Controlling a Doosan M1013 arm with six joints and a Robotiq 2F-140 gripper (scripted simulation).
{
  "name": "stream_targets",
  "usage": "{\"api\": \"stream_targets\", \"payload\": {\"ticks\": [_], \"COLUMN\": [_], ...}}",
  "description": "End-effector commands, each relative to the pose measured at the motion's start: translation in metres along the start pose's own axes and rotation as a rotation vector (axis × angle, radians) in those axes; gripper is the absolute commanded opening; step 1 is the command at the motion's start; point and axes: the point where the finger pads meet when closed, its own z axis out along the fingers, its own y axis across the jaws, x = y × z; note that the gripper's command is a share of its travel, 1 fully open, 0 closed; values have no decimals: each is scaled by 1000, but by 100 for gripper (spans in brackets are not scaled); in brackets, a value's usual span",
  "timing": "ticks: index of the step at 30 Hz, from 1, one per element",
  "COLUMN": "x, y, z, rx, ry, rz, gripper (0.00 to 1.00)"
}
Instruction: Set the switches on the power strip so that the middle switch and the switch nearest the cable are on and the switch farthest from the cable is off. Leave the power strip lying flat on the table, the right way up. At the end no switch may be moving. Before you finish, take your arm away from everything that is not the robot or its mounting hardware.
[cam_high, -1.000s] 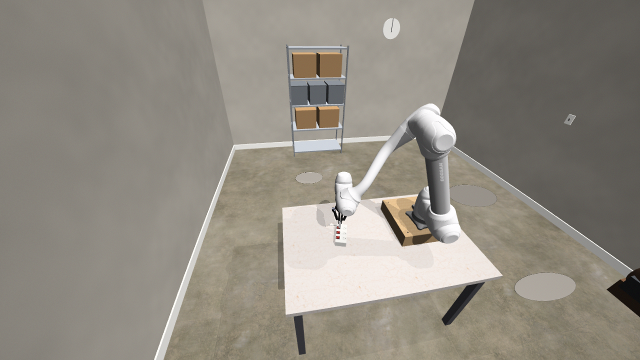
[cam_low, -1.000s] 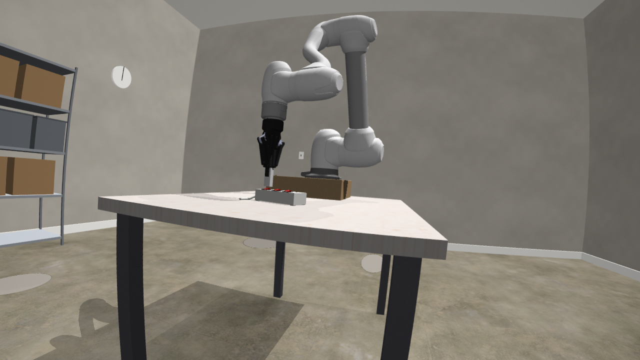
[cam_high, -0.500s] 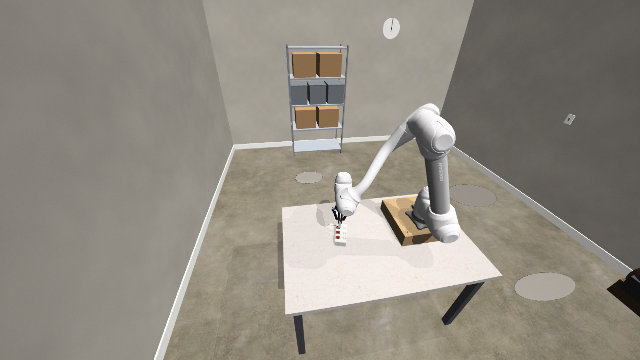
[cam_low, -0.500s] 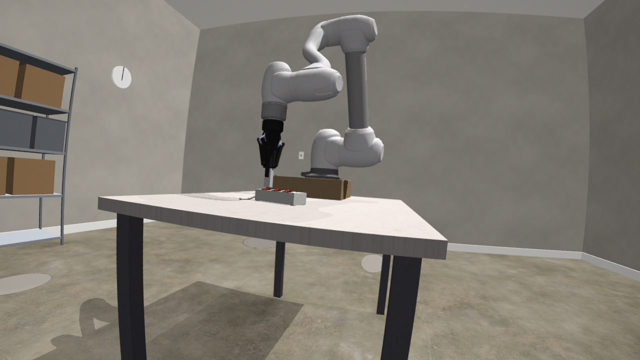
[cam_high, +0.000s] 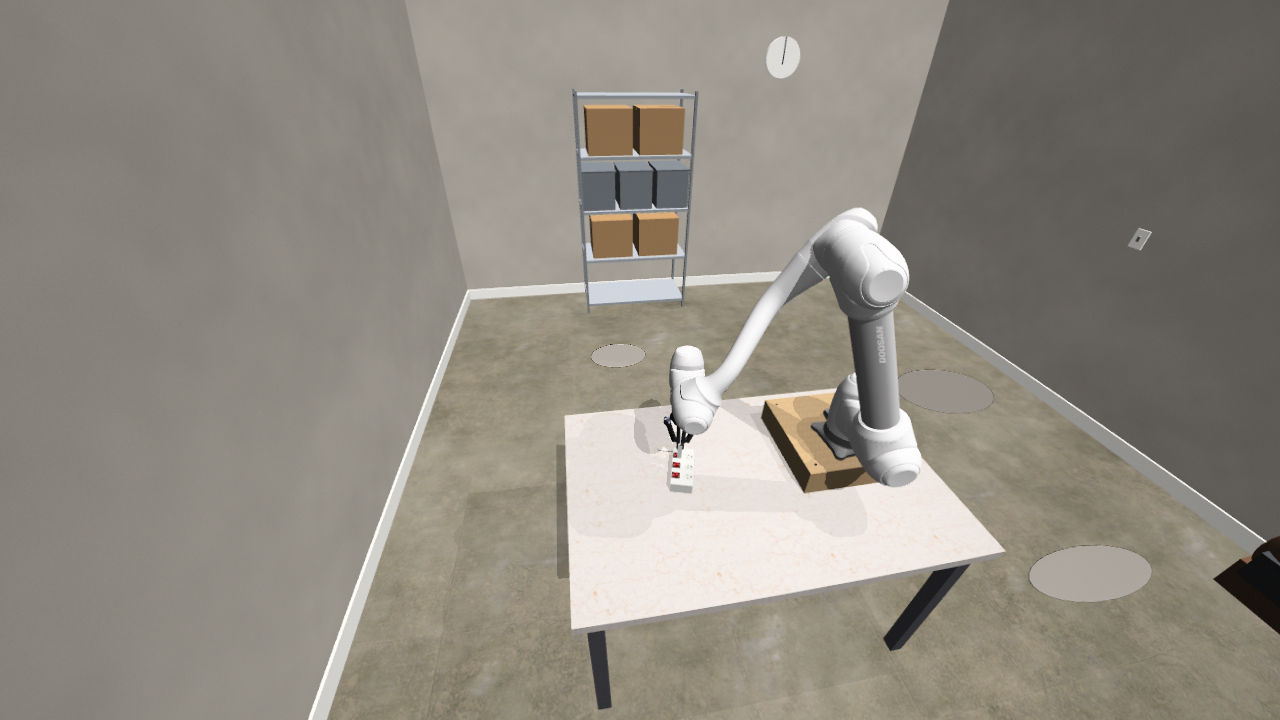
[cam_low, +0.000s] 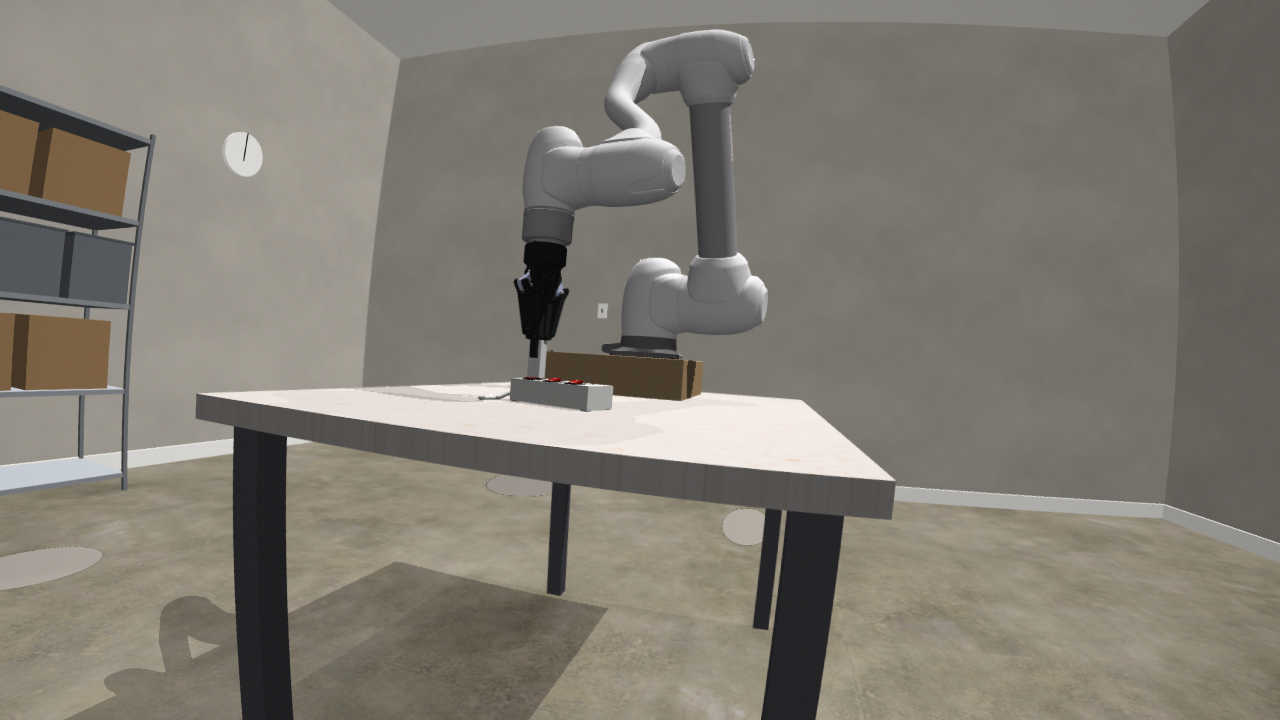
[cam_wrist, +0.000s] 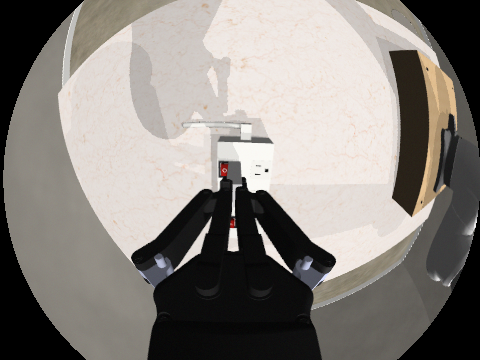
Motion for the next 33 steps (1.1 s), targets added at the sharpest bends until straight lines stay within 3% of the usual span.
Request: {"api": "stream_targets", "payload": {"ticks": [1,23,33], "x": [0,0,0], "y": [0,0,0], "z": [1,1,-15], "rx": [0,0,0], "ry": [0,0,0], "rz": [0,0,0], "gripper": [0,0,0]}}
